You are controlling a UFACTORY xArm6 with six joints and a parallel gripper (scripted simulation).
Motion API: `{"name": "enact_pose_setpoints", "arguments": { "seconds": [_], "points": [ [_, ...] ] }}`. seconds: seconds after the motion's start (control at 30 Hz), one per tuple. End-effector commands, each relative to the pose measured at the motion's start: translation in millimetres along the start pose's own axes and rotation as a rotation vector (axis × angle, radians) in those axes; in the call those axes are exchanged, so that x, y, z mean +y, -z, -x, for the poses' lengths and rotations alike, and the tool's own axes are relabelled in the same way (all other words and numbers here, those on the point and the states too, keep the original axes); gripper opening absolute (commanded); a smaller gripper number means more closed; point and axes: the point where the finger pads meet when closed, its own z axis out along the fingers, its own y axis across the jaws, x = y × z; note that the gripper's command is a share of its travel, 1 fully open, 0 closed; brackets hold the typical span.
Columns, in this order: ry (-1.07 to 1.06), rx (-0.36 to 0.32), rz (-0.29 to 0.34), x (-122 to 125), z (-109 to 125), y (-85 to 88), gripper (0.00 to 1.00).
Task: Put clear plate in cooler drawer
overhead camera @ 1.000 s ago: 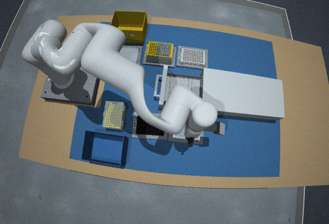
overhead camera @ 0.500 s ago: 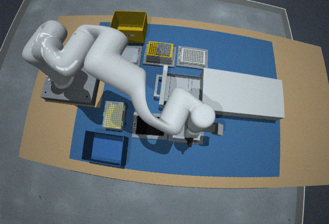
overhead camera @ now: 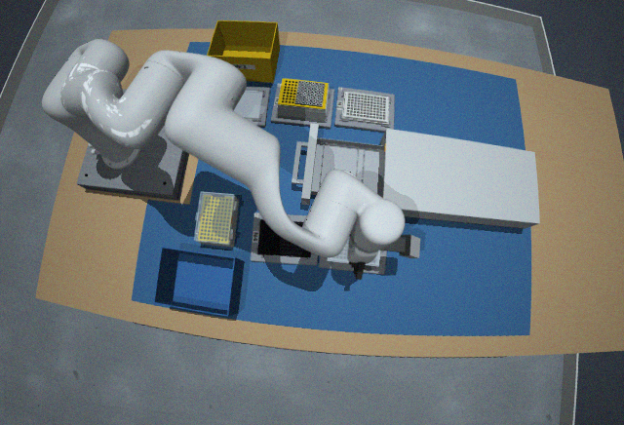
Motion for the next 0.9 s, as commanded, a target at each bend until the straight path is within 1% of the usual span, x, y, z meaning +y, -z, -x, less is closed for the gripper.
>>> {"name": "enact_pose_setpoints", "arguments": {
  "seconds": [0.0, 0.2, 0.37, 0.87],
  "points": [
    [0.0, 0.006, 0.002, 0.4, -1.7, -3.1, 1.0],
    [0.0, 0.006, 0.002, 0.4, -1.7, -13.2, 1.0],
    [0.0, 0.006, 0.002, 0.4, -1.7, -17.2, 1.0],
    [0.0, 0.006, 0.002, 0.4, -1.8, -18.6, 1.0]
  ]
}}
